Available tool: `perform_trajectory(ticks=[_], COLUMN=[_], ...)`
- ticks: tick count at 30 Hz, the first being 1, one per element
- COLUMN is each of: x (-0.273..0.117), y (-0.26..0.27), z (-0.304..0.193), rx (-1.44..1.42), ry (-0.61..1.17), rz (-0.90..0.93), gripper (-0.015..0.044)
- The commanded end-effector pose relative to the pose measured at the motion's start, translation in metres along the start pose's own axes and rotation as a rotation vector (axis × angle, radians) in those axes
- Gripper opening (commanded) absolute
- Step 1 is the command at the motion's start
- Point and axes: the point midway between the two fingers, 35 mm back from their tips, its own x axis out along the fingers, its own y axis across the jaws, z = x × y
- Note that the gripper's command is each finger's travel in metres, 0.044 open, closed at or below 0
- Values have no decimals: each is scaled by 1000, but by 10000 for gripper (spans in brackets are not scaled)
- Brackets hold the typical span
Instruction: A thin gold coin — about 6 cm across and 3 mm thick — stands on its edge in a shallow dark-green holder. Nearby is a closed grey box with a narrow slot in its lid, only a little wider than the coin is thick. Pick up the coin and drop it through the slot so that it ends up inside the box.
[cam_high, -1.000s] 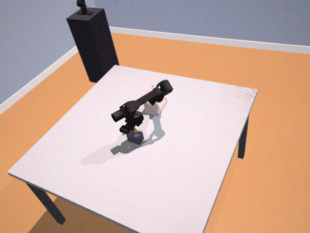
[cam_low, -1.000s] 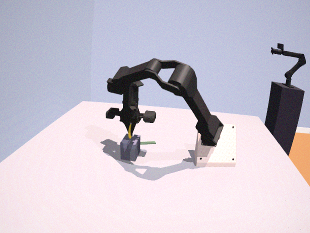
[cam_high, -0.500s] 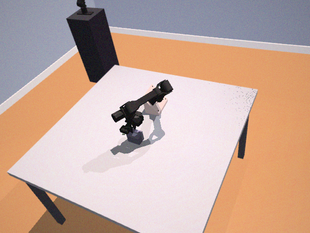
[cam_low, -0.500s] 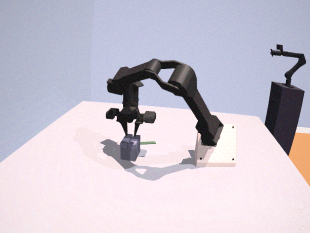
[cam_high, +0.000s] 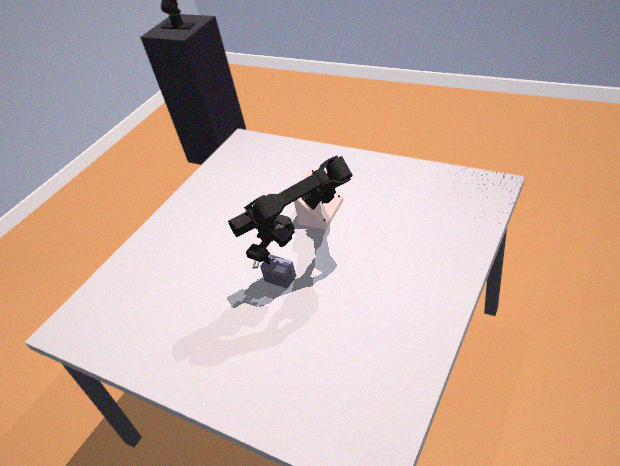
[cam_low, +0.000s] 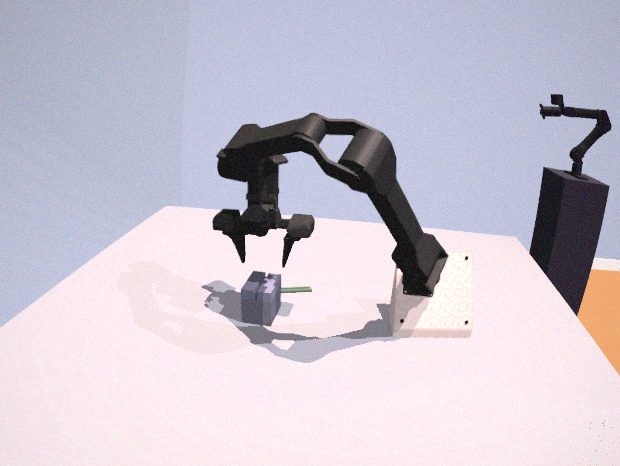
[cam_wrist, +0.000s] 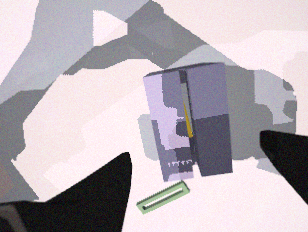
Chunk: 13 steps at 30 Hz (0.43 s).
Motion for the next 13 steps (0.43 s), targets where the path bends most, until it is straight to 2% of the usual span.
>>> perform_trajectory(ticks=[1,13], x=[-35,-37], y=[1,2], z=[0,0], rx=[-2,-2], ry=[1,1], rz=[-10,-10], gripper=[440,440])
